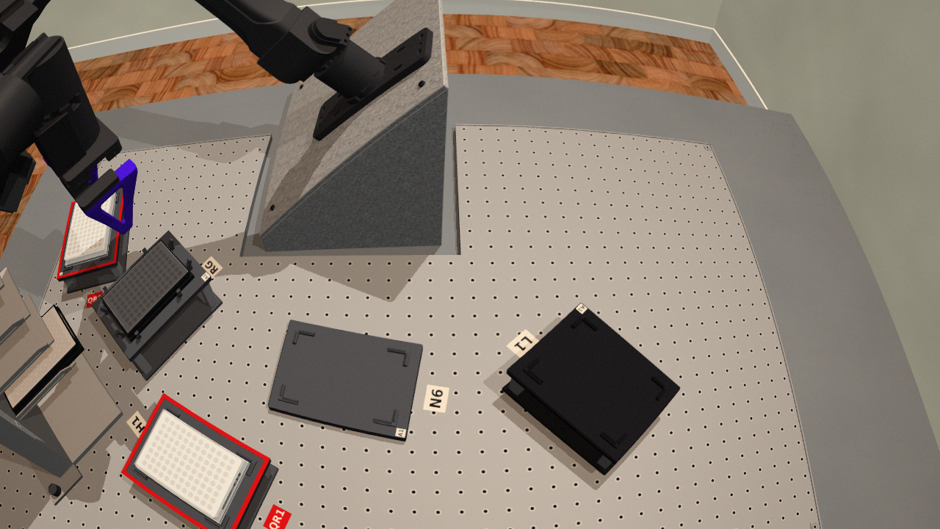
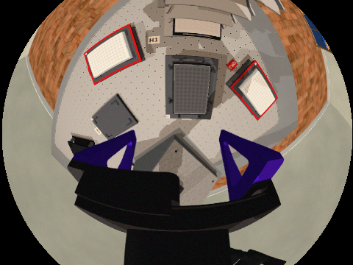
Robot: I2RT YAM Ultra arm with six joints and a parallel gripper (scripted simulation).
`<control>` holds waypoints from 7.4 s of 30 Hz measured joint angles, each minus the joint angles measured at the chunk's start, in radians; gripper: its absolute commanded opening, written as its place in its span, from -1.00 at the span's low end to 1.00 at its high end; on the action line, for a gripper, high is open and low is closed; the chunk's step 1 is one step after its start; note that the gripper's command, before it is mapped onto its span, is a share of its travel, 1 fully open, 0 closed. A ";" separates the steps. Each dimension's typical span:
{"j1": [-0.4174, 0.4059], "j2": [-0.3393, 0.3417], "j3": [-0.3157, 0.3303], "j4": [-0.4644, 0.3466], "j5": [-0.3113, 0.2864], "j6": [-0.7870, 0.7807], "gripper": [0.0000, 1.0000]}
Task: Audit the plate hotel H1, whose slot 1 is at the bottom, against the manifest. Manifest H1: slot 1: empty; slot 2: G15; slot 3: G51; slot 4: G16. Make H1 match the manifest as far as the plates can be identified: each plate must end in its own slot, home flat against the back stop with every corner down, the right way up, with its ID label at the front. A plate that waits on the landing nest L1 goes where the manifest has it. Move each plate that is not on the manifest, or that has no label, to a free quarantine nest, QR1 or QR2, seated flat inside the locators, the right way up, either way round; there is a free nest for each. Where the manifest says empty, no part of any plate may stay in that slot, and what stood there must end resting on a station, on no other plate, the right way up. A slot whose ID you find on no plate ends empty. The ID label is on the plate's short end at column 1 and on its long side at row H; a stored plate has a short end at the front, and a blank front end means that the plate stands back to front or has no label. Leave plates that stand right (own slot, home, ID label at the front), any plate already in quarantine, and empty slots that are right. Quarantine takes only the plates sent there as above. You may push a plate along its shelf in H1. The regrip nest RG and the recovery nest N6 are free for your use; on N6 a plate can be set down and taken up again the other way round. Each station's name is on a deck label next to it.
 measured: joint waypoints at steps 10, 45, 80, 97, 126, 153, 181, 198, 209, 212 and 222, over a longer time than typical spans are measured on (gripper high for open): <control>0.077 0.061 -0.009 0.000 0.005 0.106 1.00; 0.443 0.047 -0.468 0.466 0.311 0.307 1.00; 0.596 0.034 -0.839 1.246 0.595 -0.020 1.00; 0.718 0.334 -0.653 0.794 0.619 0.556 1.00; 0.832 0.690 -0.504 0.412 0.566 1.151 1.00; 0.835 0.690 -0.504 0.449 0.570 1.133 1.00; 0.835 0.690 -0.504 0.449 0.570 1.133 1.00; 0.867 0.688 -0.439 0.308 0.558 1.221 1.00; 0.784 0.499 -0.554 0.439 0.586 1.020 1.00; 0.761 0.444 -0.586 0.500 0.595 0.935 1.00; 0.702 0.276 -0.692 0.724 0.613 0.644 1.00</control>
